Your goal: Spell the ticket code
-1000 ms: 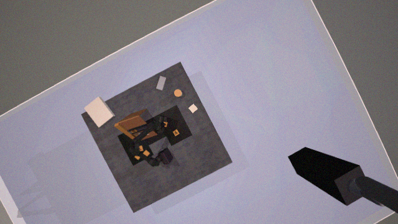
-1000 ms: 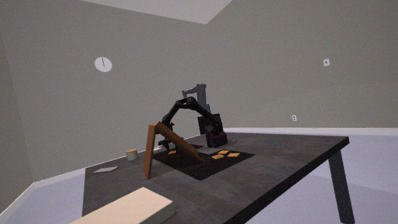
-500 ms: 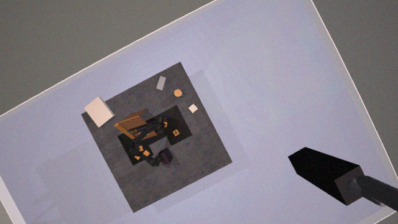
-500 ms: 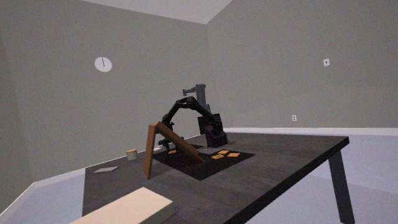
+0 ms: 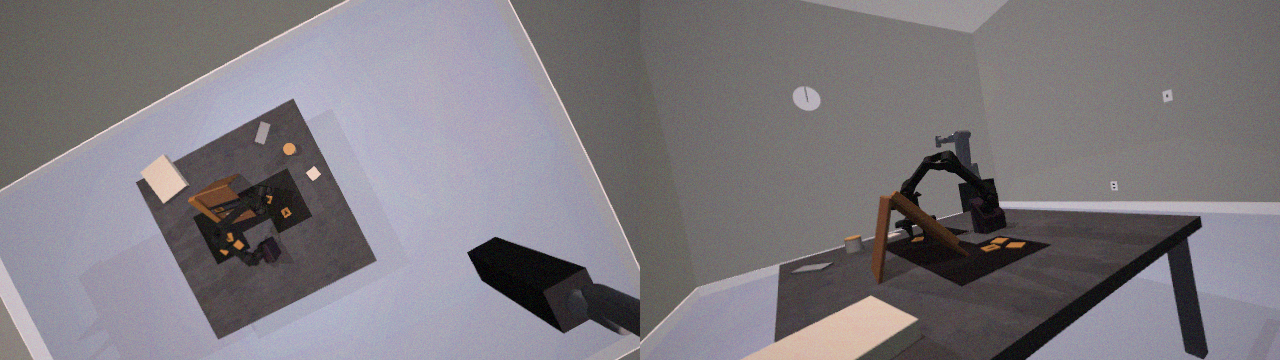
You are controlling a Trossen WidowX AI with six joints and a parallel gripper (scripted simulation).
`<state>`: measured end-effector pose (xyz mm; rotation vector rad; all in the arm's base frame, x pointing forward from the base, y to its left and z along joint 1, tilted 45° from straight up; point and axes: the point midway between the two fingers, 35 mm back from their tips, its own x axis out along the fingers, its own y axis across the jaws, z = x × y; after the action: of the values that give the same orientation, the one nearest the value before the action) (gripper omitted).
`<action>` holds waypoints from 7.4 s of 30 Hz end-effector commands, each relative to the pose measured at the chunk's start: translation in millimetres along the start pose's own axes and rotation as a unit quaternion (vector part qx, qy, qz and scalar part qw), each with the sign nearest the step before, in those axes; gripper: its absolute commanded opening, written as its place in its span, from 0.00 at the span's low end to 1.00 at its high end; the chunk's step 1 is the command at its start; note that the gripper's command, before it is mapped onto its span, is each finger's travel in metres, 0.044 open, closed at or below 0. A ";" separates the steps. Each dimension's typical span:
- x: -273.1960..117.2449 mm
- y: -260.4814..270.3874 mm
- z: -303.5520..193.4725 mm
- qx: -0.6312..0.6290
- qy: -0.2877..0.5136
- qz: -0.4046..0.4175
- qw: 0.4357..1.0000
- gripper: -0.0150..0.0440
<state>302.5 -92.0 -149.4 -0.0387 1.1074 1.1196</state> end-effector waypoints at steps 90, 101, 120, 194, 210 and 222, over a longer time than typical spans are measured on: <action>-116.8 4.1 29.9 0.427 -0.358 -0.194 0.807 0.25; -117.1 4.1 30.1 0.427 -0.358 -0.194 0.807 0.25; -116.2 8.2 35.7 0.427 -0.359 -0.194 0.807 0.25; -118.1 28.5 66.8 0.428 -0.359 -0.192 0.807 0.25; -118.2 32.9 73.6 0.428 -0.359 -0.192 0.807 0.25; -118.2 36.2 78.6 0.428 -0.359 -0.192 0.807 0.25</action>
<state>329.5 -114.7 -11.1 0.7902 0.7673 0.1391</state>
